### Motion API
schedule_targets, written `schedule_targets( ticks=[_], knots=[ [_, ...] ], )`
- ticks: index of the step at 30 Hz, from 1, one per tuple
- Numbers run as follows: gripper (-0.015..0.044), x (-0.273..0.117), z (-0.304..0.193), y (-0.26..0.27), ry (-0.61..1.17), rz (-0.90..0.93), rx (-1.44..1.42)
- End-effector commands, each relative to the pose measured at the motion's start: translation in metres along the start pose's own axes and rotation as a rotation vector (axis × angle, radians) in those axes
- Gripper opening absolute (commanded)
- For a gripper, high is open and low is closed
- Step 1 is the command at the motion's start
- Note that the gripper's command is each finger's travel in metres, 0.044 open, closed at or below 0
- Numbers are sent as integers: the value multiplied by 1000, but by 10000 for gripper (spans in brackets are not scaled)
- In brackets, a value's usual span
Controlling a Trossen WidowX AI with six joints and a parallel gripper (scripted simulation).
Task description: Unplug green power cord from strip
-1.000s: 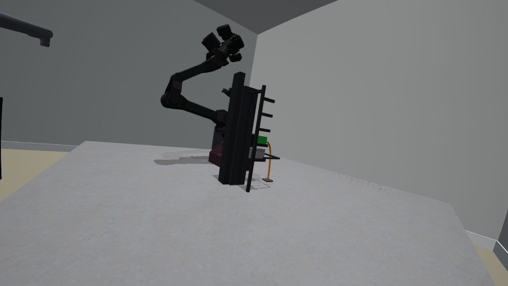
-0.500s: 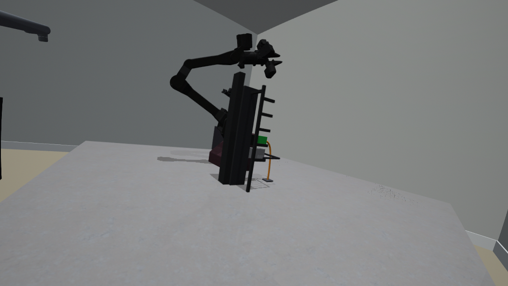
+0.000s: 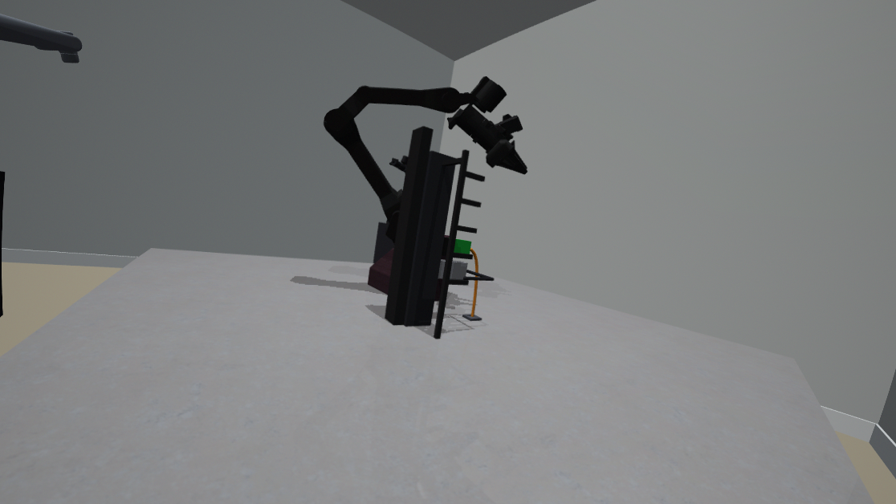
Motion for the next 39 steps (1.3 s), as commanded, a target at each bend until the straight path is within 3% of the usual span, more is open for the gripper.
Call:
schedule_targets(
  ticks=[1,6,13,39],
  knots=[
    [160,28,-25,-48,338,-132,-315],
    [160,43,-53,-86,665,-103,-582],
    [160,49,-89,-130,1056,124,-902],
    [160,35,-94,-140,1061,129,-906]
  ],
)
Point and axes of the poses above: the point midway between the two fingers, 35 mm back from their tips, its own x axis out along the fingers, its own y axis across the jaws, z = x × y, the point moved 7 cm from there along -x, back along the fingers, and after that the axes turned 10 degrees about -x, right-handed, at the moved point
